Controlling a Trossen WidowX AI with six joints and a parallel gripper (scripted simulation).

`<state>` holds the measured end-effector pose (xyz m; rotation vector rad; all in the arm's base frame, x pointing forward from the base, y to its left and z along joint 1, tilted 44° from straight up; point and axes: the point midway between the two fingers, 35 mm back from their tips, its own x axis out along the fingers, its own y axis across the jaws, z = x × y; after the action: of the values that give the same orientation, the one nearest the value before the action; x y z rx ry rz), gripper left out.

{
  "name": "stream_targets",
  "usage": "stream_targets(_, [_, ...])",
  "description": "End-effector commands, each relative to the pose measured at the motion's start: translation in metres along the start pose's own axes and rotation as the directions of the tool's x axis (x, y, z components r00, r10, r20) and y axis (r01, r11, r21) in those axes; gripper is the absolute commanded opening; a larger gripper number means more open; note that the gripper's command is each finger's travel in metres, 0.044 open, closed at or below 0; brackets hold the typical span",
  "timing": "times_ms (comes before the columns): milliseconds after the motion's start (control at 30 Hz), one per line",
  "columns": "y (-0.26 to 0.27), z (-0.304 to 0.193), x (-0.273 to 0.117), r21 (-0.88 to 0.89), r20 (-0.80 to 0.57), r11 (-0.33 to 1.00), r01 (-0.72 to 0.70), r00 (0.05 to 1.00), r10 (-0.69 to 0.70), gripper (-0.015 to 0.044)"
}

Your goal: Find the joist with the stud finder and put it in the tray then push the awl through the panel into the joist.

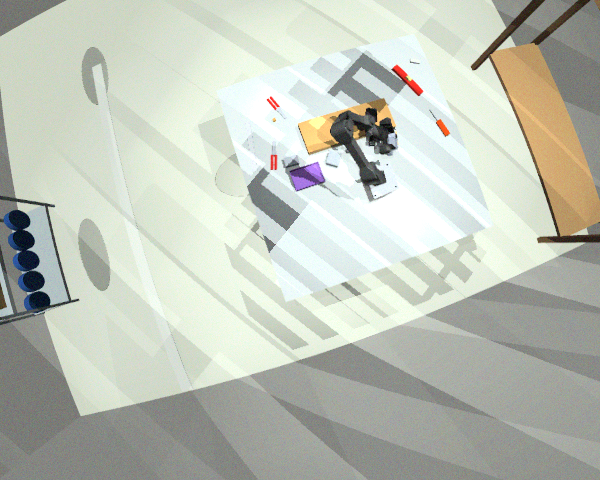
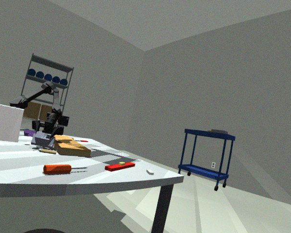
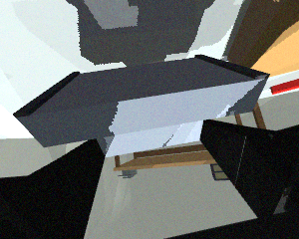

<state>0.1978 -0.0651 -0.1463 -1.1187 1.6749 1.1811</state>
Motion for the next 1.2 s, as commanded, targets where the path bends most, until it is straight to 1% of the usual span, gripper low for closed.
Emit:
stream_targets(0, [0.000, -0.002, 0.001, 0.008, -0.046, 1.000, -0.004, 0.999, 0.004, 0.0000])
stream_targets(367, [0.000, 0.001, 0.000, 0.008, -0.123, 1.000, 0.000, 0.992, 0.001, 0.0000])
stream_targets(467, [0.000, 0.001, 0.000, 0.008, -0.126, 1.000, 0.001, 0.992, 0.000, 0.0000])
stream_targets(500, [0.000, 0.002, 0.000, 0.000, -0.102, 1.000, 0.003, 0.995, -0.003, 0.0000])
stream_targets(667, [-0.005, -0.020, -0.008, 0.003, -0.158, 1.000, 0.024, 0.987, -0.023, 0.0000])
stream_targets(1167, [-0.006, -0.013, -0.005, 0.003, -0.154, 1.000, 0.024, 0.988, -0.023, 0.0000])
